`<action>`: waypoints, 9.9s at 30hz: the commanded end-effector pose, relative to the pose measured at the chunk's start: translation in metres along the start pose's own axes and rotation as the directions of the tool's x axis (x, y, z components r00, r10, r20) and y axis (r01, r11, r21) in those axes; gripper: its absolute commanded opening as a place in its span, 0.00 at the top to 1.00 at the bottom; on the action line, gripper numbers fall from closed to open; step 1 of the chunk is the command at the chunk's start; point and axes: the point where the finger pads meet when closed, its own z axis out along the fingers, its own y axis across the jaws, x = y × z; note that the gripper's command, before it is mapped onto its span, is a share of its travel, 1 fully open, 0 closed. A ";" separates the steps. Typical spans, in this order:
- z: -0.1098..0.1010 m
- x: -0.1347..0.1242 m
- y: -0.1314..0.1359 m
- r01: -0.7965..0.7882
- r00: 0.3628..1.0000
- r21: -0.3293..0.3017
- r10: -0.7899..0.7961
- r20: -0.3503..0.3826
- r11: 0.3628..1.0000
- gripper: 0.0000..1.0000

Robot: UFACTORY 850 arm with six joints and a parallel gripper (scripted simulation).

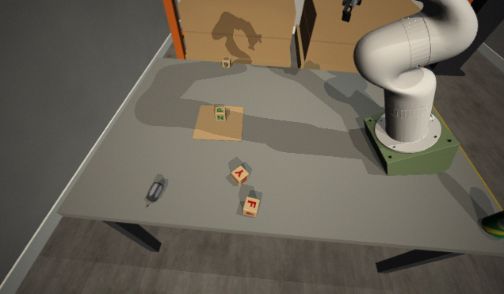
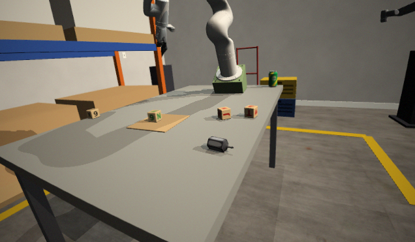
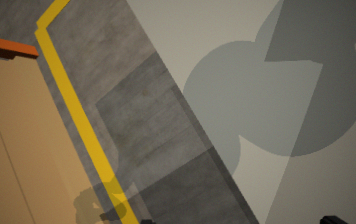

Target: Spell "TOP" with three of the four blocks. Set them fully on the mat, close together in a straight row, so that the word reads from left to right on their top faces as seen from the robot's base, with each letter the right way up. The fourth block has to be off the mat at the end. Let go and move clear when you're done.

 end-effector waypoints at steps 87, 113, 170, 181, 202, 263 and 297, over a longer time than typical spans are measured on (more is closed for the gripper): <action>0.014 -0.161 0.320 0.517 -0.850 0.091 -0.499 0.166 -0.851 0.00; -0.006 -0.168 0.438 -0.274 -0.957 0.200 0.288 0.040 -0.941 0.00; -0.094 -0.096 0.690 -0.884 0.466 -0.104 0.845 -0.262 0.455 0.00; -0.118 -0.067 0.734 -0.680 0.733 -0.220 0.640 -0.228 0.700 0.00; -0.169 -0.001 0.807 -0.123 0.992 -0.395 0.111 -0.053 0.910 0.00; -0.199 0.041 0.841 0.210 0.978 -0.441 -0.189 0.090 0.873 0.00; -0.170 -0.056 0.784 0.210 0.978 -0.440 -0.189 0.090 0.873 0.00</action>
